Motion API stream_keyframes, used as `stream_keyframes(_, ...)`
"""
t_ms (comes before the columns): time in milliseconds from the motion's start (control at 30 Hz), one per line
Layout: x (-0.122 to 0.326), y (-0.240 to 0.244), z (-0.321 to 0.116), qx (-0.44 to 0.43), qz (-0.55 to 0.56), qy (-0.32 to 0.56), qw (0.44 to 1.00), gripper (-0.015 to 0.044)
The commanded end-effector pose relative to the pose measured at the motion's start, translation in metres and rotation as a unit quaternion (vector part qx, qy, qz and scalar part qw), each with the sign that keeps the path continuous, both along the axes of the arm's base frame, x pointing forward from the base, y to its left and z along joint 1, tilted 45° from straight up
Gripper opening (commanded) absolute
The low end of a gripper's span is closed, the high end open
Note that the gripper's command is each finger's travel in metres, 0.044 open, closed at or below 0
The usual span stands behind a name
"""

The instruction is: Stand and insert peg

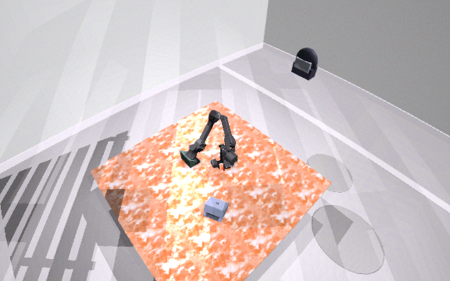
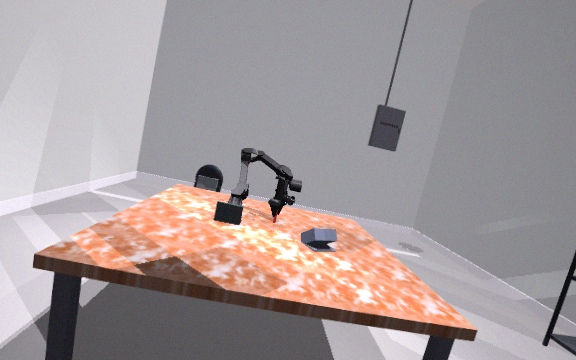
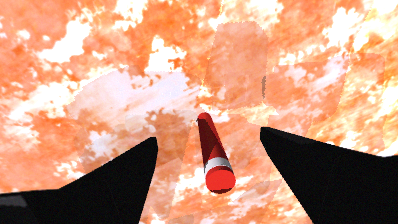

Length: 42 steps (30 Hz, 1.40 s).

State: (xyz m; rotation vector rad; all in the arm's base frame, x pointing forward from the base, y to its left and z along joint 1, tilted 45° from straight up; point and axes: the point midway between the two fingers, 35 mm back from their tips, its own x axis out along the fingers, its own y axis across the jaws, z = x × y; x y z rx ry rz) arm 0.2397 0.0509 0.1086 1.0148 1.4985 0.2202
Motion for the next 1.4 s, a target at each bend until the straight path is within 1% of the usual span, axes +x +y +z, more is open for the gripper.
stream_keyframes(0, 0.0, 0.0, 0.0, 0.0, 0.001, -0.001, 1.0, 0.0282)
stream_keyframes(300, 0.0, 0.0, 0.0, 0.0, 0.001, -0.001, 1.0, 0.0046)
stream_keyframes(533, 0.0, 0.0, 0.0, 0.0, 0.001, -0.001, 1.0, 0.0)
stream_keyframes(700, 0.0, -0.007, 0.006, -0.001, 0.0, 0.0, 1.0, 0.0)
stream_keyframes(1367, -0.01, -0.056, 0.054, 0.001, -0.001, 0.003, 1.0, 0.0)
